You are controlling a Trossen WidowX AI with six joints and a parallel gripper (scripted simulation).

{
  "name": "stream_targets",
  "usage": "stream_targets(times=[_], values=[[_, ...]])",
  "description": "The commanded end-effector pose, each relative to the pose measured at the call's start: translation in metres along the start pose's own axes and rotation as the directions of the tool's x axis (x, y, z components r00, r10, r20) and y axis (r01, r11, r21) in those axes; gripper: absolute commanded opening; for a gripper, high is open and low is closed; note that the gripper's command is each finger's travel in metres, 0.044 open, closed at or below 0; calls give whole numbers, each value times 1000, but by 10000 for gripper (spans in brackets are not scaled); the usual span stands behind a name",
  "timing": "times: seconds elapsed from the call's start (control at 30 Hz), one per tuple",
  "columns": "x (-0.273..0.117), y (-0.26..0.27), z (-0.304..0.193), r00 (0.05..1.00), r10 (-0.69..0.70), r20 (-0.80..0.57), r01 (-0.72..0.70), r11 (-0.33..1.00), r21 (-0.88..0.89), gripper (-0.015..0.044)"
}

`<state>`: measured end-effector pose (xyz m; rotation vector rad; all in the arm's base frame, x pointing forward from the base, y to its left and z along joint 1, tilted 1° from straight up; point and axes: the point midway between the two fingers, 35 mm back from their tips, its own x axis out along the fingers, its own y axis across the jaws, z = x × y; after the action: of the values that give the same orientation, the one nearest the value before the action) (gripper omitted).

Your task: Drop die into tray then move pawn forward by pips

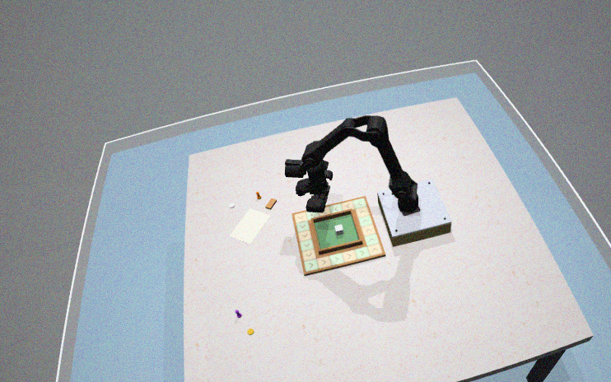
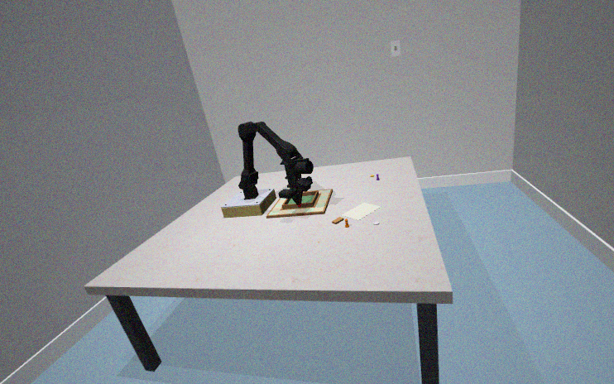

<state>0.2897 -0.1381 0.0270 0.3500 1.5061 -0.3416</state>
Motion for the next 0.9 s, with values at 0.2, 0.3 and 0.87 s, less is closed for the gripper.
stream_targets(times=[0.2,0.3,0.87], values=[[13,-1,-1,1000,-3,0,3,1000,-4,0],[17,-1,-1,1000,-3,0,3,1000,-4,0],[10,0,1,1000,-1,1,1,1000,-1,289]])
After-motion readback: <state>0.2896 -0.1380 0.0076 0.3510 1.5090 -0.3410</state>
